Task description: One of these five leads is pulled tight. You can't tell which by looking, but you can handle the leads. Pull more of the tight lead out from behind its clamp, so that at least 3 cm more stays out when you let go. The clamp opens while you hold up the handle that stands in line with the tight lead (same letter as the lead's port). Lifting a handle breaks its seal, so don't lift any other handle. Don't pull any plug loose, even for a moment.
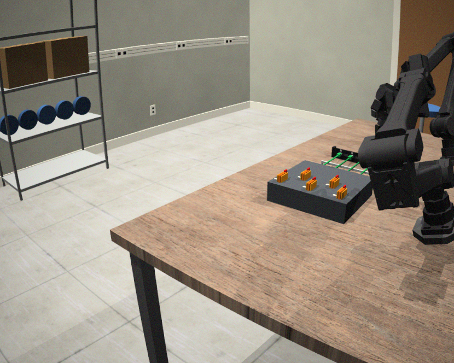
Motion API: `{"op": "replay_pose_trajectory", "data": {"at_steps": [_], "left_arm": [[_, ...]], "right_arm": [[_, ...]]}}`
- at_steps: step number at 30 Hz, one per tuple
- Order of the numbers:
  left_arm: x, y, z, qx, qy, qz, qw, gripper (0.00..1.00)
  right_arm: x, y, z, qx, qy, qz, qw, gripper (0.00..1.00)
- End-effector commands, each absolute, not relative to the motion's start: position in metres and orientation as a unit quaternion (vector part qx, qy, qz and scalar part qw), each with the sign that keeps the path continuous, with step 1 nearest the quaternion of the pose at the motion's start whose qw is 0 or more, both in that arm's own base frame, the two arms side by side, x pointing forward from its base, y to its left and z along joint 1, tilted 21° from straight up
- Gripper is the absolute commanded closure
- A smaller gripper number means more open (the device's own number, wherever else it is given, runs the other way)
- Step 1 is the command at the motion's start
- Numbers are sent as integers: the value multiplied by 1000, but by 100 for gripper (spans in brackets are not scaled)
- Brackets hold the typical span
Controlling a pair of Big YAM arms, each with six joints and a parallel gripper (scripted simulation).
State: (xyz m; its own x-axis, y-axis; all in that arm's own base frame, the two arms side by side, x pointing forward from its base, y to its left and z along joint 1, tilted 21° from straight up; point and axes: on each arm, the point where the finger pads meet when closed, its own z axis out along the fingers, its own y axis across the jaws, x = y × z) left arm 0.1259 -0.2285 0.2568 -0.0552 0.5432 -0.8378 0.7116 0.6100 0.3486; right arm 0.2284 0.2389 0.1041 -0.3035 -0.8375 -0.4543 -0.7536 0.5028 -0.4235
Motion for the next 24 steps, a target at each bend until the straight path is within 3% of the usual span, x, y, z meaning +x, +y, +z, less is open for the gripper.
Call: {"op": "replay_pose_trajectory", "data": {"at_steps": [1, 12, 24], "left_arm": [[125, -236, 272, 410, 722, -96, 548, 0], [128, -233, 275, 405, 720, -88, 556, 0], [128, -233, 275, 405, 720, -88, 556, 0]], "right_arm": [[260, 253, 108, -580, 760, -99, 275, 68], [304, 246, 54, -695, 693, -154, 113, 68], [314, 249, 39, -707, 683, -168, 74, 68]]}}
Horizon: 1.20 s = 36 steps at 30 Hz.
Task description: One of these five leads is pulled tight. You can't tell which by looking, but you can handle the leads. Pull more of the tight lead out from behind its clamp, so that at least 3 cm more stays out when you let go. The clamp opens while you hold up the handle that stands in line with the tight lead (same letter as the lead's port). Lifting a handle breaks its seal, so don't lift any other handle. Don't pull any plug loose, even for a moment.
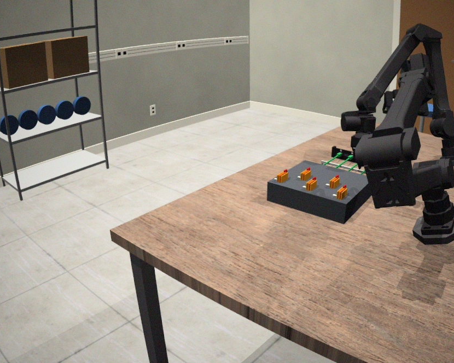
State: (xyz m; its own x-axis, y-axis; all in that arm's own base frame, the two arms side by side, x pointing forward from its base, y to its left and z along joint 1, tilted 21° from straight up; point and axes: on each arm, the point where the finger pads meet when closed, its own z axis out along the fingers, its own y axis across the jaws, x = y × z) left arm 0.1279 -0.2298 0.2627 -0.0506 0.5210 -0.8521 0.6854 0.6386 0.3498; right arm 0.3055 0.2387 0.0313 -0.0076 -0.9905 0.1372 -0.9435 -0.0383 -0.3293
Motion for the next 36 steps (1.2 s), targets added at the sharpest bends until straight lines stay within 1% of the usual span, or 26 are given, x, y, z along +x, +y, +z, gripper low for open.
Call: {"op": "replay_pose_trajectory", "data": {"at_steps": [1, 21, 22, 26, 27, 29, 30, 32, 33, 36], "left_arm": [[128, -232, 272, 409, 721, -84, 553, 0], [128, -232, 272, 409, 721, -84, 553, 0], [128, -232, 272, 409, 721, -84, 553, 0], [128, -232, 272, 409, 721, -84, 553, 0], [128, -232, 272, 409, 721, -84, 553, 0], [128, -232, 272, 409, 721, -84, 553, 0], [128, -232, 272, 409, 721, -84, 553, 0], [128, -232, 272, 409, 721, -84, 553, 0], [128, -232, 272, 409, 721, -84, 553, 0], [128, -232, 272, 409, 721, -84, 553, 0]], "right_arm": [[315, 250, 43, -706, 683, -168, 79, 68], [327, 241, 9, -707, 684, -168, 71, 68], [326, 242, 9, -708, 683, -168, 72, 79], [324, 246, 9, -711, 679, -167, 73, 81], [324, 247, 15, -710, 679, -168, 81, 85], [324, 247, 15, -710, 679, -168, 81, 85], [324, 247, 15, -709, 680, -168, 81, 89], [324, 247, 18, -708, 680, -168, 86, 89], [324, 247, 18, -708, 680, -168, 86, 94], [324, 247, 21, -707, 681, -168, 90, 95]]}}
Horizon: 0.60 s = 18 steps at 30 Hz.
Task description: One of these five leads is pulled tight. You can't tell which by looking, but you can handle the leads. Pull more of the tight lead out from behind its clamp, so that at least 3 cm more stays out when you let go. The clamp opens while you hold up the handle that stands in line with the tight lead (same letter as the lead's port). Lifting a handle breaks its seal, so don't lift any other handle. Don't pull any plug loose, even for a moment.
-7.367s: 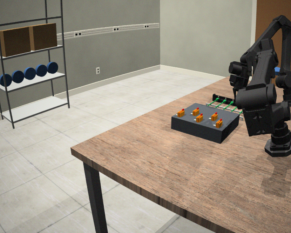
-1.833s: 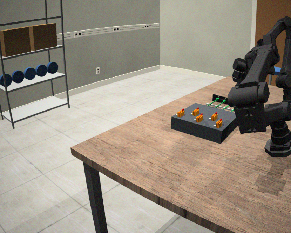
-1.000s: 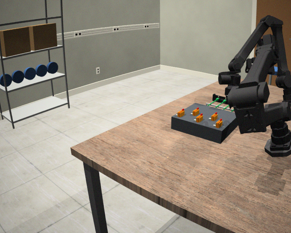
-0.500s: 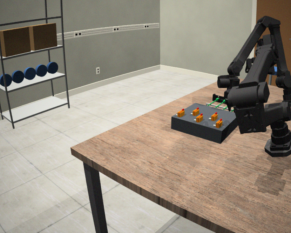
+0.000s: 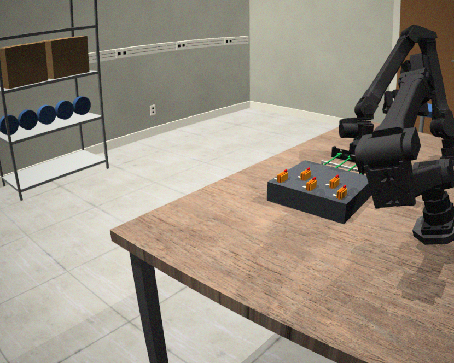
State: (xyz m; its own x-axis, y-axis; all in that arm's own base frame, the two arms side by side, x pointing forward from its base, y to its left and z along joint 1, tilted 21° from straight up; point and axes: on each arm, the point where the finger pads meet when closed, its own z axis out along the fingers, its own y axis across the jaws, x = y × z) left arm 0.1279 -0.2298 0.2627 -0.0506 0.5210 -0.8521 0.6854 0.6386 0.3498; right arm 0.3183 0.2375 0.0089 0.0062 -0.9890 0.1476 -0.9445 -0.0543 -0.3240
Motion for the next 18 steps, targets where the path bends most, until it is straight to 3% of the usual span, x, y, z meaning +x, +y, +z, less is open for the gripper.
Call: {"op": "replay_pose_trajectory", "data": {"at_steps": [1, 18], "left_arm": [[128, -232, 272, 409, 721, -84, 553, 0], [128, -232, 272, 409, 721, -84, 553, 0]], "right_arm": [[324, 247, 21, -707, 681, -168, 90, 96], [327, 264, 40, -707, 678, -165, 113, 100]]}}
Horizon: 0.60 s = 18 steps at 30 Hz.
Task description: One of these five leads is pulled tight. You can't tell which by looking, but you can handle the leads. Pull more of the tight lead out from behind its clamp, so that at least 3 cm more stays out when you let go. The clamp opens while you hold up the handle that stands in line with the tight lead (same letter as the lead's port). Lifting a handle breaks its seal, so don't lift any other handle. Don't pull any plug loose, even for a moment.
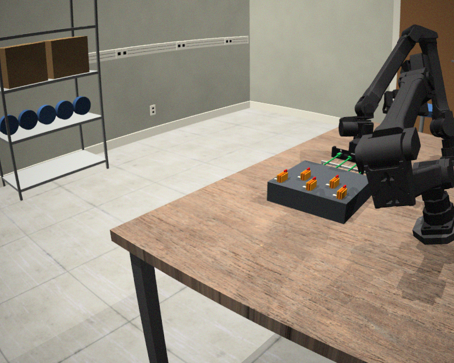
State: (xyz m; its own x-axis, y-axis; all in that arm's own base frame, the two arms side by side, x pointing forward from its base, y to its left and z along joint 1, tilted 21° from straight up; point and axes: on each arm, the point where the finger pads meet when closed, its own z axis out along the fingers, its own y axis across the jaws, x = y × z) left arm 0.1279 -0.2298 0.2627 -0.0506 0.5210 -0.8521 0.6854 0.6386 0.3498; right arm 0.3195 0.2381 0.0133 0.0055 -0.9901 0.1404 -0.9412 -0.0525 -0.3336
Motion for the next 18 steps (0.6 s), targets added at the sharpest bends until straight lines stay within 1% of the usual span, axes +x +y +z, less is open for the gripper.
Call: {"op": "replay_pose_trajectory", "data": {"at_steps": [1, 13, 16, 18], "left_arm": [[128, -232, 272, 409, 721, -84, 553, 0], [128, -232, 272, 409, 721, -84, 553, 0], [128, -232, 272, 409, 721, -84, 553, 0], [128, -232, 272, 409, 721, -84, 553, 0]], "right_arm": [[327, 264, 43, -706, 679, -165, 115, 100], [320, 264, 56, -705, 681, -165, 111, 100], [306, 250, 48, -707, 682, -167, 82, 100], [306, 250, 48, -707, 682, -167, 82, 100]]}}
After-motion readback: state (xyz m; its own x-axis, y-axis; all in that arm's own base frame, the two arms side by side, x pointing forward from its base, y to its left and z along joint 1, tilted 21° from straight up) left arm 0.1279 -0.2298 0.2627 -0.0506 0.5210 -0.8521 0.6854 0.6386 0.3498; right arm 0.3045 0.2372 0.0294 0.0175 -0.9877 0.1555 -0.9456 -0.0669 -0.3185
